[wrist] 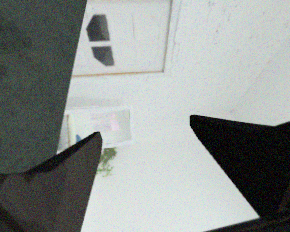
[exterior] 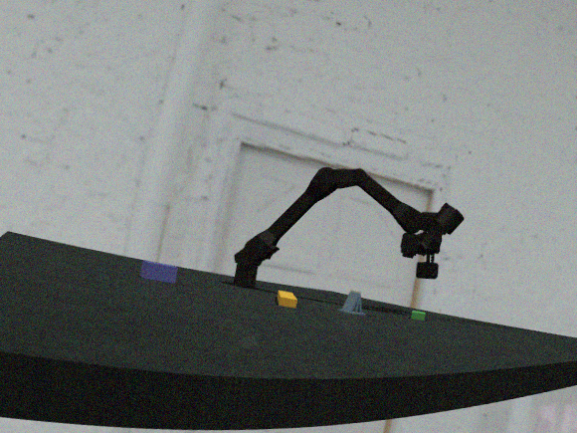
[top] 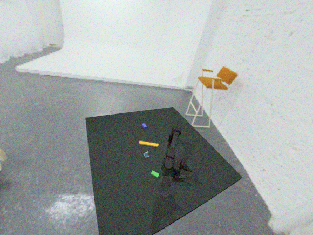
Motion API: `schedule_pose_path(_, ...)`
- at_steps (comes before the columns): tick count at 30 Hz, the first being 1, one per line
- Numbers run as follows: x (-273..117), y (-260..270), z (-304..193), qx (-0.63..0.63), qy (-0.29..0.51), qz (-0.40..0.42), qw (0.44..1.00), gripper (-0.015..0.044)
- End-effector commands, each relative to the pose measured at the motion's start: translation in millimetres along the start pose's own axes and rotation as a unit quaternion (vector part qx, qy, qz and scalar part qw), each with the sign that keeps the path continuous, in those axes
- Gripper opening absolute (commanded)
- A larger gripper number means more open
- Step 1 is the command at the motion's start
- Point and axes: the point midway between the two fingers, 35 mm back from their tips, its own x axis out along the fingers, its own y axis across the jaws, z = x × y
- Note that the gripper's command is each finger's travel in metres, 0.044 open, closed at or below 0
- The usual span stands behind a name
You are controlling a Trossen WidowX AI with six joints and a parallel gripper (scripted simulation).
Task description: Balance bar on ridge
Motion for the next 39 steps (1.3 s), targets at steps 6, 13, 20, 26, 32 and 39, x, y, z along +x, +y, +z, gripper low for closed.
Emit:
schedule_pose_path(6,-25.1,7.2,-10.0,0.093,0.053,0.026,0.994,0.0315)
schedule_pose_path(13,-66.8,19.4,-20.4,0.237,0.14,0.054,0.96,0.0315)
schedule_pose_path(20,-110.8,32.3,-23.9,0.373,0.227,0.063,0.897,0.0315)
schedule_pose_path(26,-149.6,43.4,-21.0,0.48,0.3,0.058,0.822,0.0315)
schedule_pose_path(32,-188.5,54.2,-12.5,0.574,0.369,0.042,0.73,0.0315)
schedule_pose_path(39,-232.9,65.8,4.6,0.664,0.441,0.01,0.603,0.0315)
